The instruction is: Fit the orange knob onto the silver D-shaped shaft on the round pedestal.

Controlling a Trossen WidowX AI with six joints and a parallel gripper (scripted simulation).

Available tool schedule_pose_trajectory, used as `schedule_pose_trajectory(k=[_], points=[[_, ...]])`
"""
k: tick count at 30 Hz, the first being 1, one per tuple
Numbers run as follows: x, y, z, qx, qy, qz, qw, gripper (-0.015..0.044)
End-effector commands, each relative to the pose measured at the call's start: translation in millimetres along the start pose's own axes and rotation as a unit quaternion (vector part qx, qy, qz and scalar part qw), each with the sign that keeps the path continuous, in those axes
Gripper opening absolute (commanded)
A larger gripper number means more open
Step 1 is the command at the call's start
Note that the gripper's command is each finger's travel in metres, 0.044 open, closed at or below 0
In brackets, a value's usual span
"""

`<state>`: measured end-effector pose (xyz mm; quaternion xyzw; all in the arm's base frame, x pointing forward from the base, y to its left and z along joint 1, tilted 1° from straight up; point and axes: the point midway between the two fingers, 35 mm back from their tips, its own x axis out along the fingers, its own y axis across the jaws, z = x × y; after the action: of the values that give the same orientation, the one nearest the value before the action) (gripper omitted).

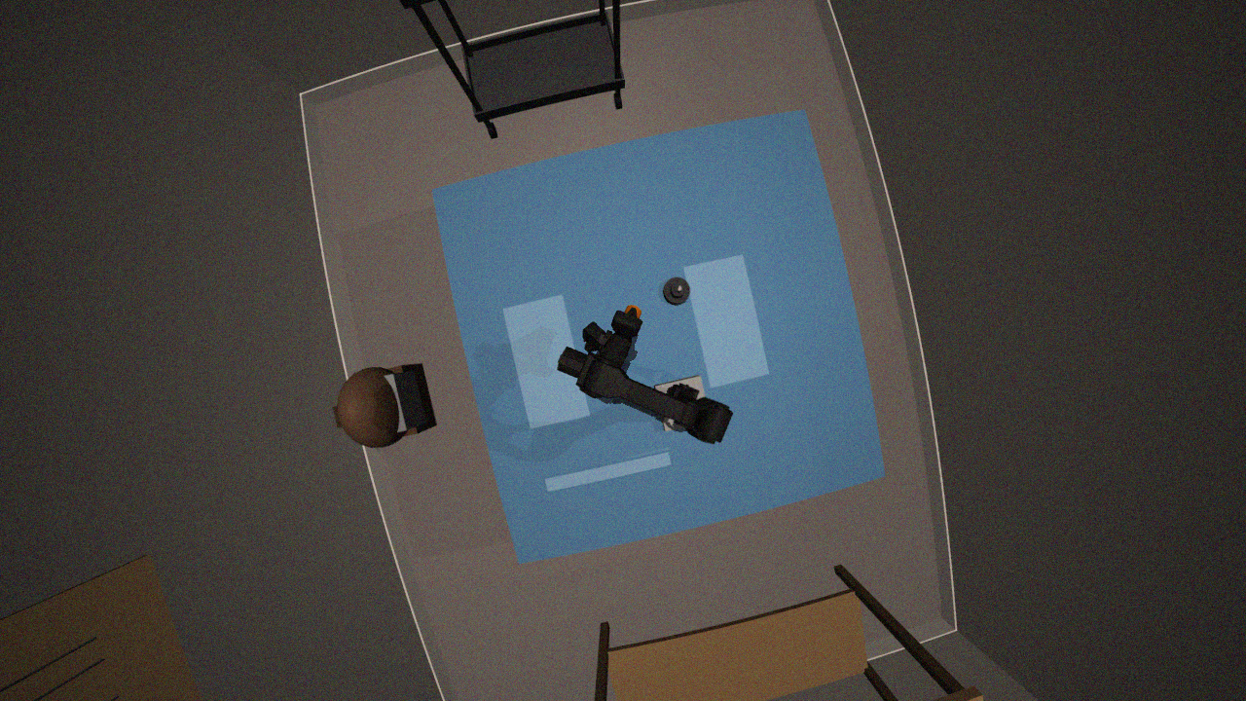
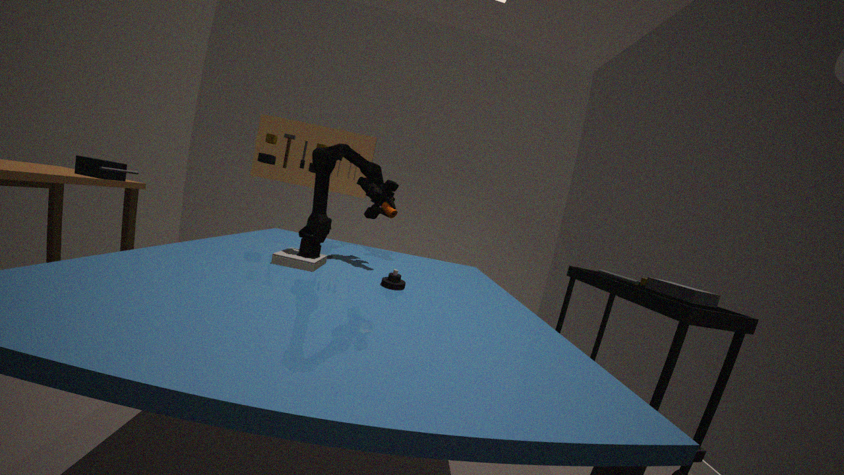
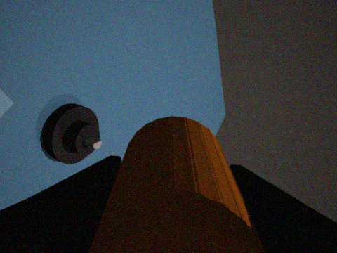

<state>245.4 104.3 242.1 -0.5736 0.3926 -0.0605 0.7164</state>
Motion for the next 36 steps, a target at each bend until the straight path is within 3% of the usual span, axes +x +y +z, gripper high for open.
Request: schedule_pose_trajectory(k=[1, 16, 36], points=[[0, -1, 0, 0.000, -0.001, -0.001, 1.000, 0.0000], [3, 3, 0, 0.000, -0.001, 0.004, 1.000, 0.0000], [36, 32, 0, -0.001, -0.001, 0.254, 0.967, 0.0000]])
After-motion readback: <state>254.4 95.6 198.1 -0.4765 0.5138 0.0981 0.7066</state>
